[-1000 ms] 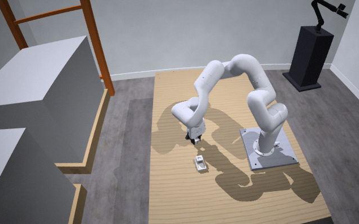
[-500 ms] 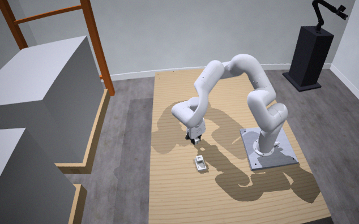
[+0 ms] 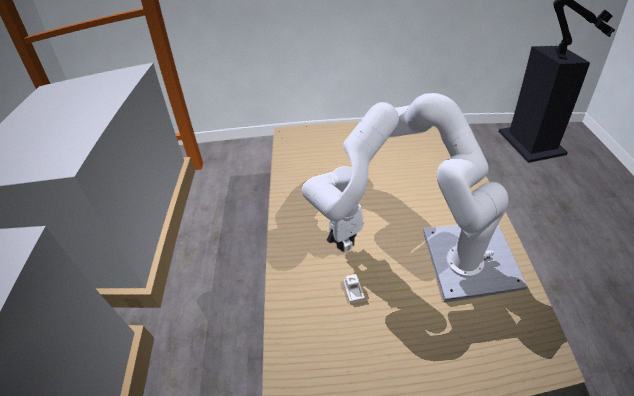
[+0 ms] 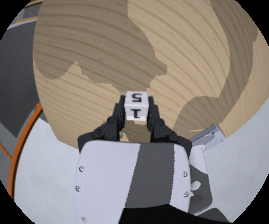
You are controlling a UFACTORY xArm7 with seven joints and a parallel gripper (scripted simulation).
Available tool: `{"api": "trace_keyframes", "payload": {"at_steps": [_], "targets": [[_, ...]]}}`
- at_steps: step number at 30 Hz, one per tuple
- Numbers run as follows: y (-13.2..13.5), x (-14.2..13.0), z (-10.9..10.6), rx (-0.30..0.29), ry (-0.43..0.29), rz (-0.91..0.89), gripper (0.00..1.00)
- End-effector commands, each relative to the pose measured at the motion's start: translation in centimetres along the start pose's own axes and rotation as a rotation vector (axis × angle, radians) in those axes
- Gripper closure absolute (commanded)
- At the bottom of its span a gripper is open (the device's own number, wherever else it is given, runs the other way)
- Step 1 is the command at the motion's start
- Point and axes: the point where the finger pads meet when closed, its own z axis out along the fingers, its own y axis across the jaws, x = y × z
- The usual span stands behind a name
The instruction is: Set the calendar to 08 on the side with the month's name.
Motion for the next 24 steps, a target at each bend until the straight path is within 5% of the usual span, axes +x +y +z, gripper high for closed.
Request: {"api": "trace_keyframes", "payload": {"at_steps": [1,10,24], "targets": [[-0.1,0.0,-2.3,0.002,0.001,0.0,0.71],[0.0,0.0,-7.8,0.002,0.001,0.0,0.71],[-0.1,0.0,-8.2,0.002,0.001,-0.002,0.71]]}}
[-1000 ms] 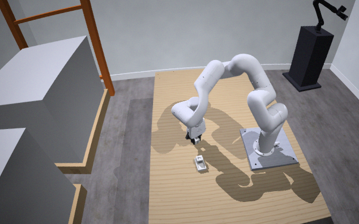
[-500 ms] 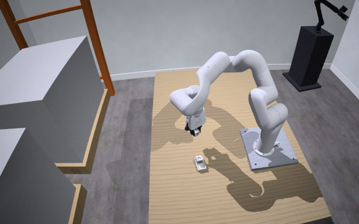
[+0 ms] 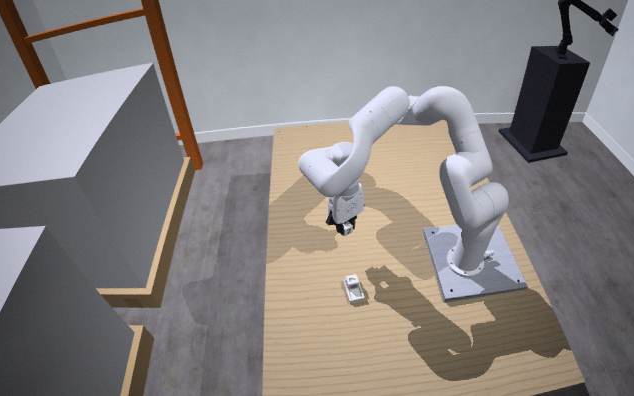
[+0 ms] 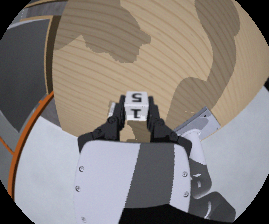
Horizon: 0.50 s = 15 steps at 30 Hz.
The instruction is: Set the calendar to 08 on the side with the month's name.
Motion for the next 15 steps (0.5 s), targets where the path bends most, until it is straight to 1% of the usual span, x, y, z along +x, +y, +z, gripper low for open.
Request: {"api": "trace_keyframes", "payload": {"at_steps": [1,4,6,8,11,15], "targets": [[-0.1,0.0,-0.1,0.002,0.002,-0.007,0.71],[-0.3,-0.3,-0.1,0.0,0.001,-0.052,0.71],[-0.5,-0.7,-0.1,-0.003,-0.002,-0.114,0.71],[-0.5,-0.7,-0.1,-0.003,-0.002,-0.114,0.71],[-1.0,-1.6,0.0,-0.008,-0.007,-0.263,0.71],[-1.4,-2.4,0.1,-0.013,-0.013,-0.401,0.71]]}}
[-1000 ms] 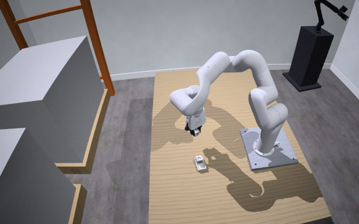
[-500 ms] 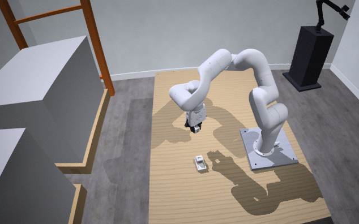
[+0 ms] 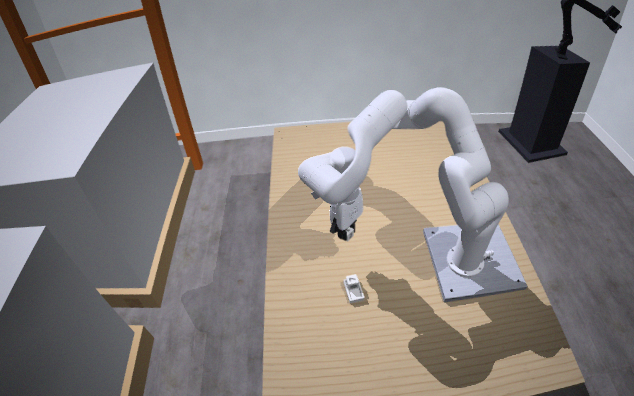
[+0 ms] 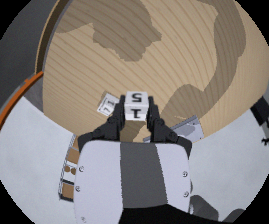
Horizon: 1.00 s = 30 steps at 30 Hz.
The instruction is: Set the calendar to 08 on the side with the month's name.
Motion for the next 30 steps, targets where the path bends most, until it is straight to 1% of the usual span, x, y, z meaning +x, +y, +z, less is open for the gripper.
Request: {"api": "trace_keyframes", "payload": {"at_steps": [1,3,4,7,10,11,12,15,16,18,19,21,22,24,25,27,29,30], "targets": [[-0.9,-0.8,0.0,-0.003,-0.008,-0.174,0.71],[-1.1,-1.0,0.0,-0.004,-0.009,-0.214,0.71],[-1.4,-1.3,0.0,-0.005,-0.011,-0.282,0.71],[-1.8,-1.9,0.0,-0.007,-0.014,-0.384,0.71],[-1.9,-1.9,0.0,-0.007,-0.015,-0.392,0.71],[-2.3,-2.4,0.0,-0.008,-0.017,-0.49,0.71],[-2.5,-2.6,0.0,-0.009,-0.018,-0.536,0.71],[-2.8,-2.9,0.0,-0.009,-0.02,-0.592,0.71],[-3.1,-3.2,0.0,-0.01,-0.021,-0.661,0.71],[-3.2,-3.4,0.0,-0.01,-0.022,-0.698,0.71],[-3.5,-3.7,0.0,-0.01,-0.023,-0.764,0.71],[-3.7,-3.9,0.0,-0.01,-0.024,-0.807,0.71],[-3.9,-4.2,0.0,-0.01,-0.025,-0.868,0.71],[-4.1,-4.5,0.0,-0.01,-0.025,-0.918,0.71],[-4.4,-4.7,0.0,-0.01,-0.026,-0.971,0.71],[-4.4,-4.7,0.0,-0.01,-0.026,-0.971,0.71],[-4.9,-5.4,-0.1,-0.01,-0.027,-1.101,0.71],[-5.0,-5.5,-0.1,-0.009,-0.027,-1.125,0.71]]}}
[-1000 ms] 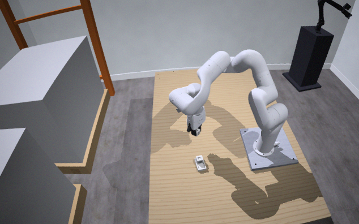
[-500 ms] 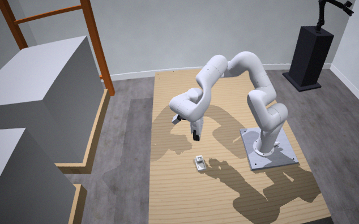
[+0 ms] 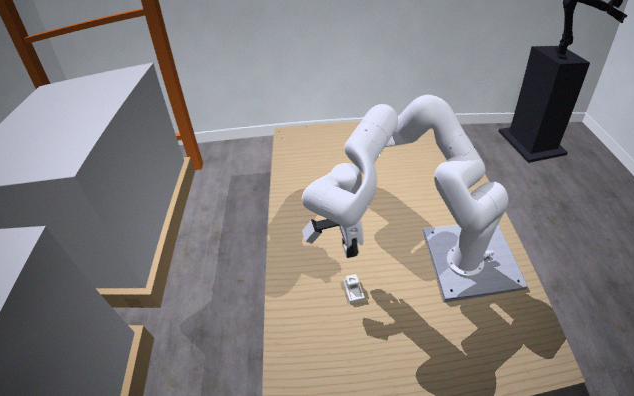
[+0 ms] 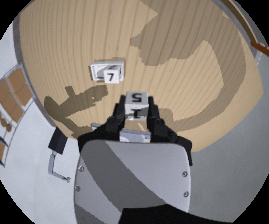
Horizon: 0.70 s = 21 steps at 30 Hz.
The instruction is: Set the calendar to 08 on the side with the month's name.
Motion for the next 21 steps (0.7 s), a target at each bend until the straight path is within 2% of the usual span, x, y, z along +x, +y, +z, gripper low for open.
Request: {"api": "trace_keyframes", "payload": {"at_steps": [1,12,14,16,21], "targets": [[-1.0,0.2,-0.2,0.003,-0.002,-0.164,0.71],[-3.5,0.4,-0.4,-0.002,0.002,-0.569,0.71],[-3.5,0.4,-0.4,-0.002,0.002,-0.569,0.71],[-4.3,0.5,-0.5,-0.004,0.004,-0.693,0.71],[-5.2,0.6,-0.6,-0.007,0.008,-0.853,0.71]]}}
